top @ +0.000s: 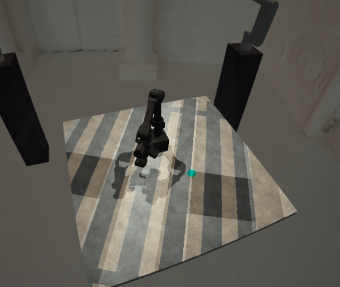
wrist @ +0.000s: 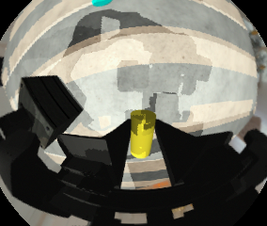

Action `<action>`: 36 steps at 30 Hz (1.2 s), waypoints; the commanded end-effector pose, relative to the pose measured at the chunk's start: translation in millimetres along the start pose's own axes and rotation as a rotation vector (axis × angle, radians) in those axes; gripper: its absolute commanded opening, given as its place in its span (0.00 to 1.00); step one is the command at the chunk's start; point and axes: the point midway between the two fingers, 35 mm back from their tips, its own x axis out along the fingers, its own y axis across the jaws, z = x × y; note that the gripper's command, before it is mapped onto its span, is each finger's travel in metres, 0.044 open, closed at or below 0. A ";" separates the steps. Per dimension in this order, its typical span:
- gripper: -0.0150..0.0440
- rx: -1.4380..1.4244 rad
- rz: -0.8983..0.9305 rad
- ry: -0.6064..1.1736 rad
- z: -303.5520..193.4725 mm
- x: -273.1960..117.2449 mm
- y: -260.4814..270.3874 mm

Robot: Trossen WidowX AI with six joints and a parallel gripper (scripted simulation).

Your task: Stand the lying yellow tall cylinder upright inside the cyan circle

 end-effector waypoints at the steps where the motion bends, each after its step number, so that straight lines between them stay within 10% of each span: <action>1: 0.43 -0.003 -0.007 0.005 -0.8 -14.6 0.4; 36: 0.43 -0.097 -0.008 -0.009 73.7 -29.1 -3.8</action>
